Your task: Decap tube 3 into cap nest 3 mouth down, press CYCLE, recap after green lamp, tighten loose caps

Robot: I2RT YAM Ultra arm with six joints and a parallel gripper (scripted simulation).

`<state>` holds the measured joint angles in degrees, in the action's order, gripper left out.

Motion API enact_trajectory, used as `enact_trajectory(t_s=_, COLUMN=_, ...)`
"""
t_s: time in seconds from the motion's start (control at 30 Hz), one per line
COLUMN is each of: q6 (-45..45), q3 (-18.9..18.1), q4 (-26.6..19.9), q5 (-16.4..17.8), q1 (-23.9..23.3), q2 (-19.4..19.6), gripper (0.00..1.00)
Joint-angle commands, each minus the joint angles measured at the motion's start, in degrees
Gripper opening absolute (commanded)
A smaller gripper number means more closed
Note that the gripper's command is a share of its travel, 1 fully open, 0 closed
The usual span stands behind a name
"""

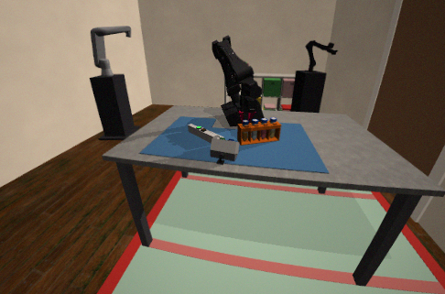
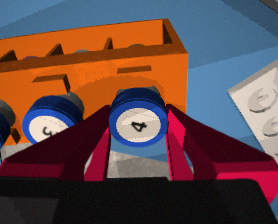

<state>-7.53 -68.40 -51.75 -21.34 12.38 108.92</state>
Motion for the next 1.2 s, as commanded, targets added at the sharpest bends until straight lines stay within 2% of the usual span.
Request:
enact_trajectory(t_s=0.0, q6=-6.33, q3=-0.14, q4=0.37, q5=0.06, q1=0.11, q2=-0.31, gripper=0.00)
enact_trajectory(t_s=1.13, q6=-6.33, q3=-0.14, q4=0.37, q5=0.06, q1=0.11, q2=-0.31, gripper=0.00)
enact_trajectory(t_s=1.17, q6=-6.33, q3=-0.14, q4=0.37, q5=0.06, q1=0.11, q2=-0.31, gripper=0.49)
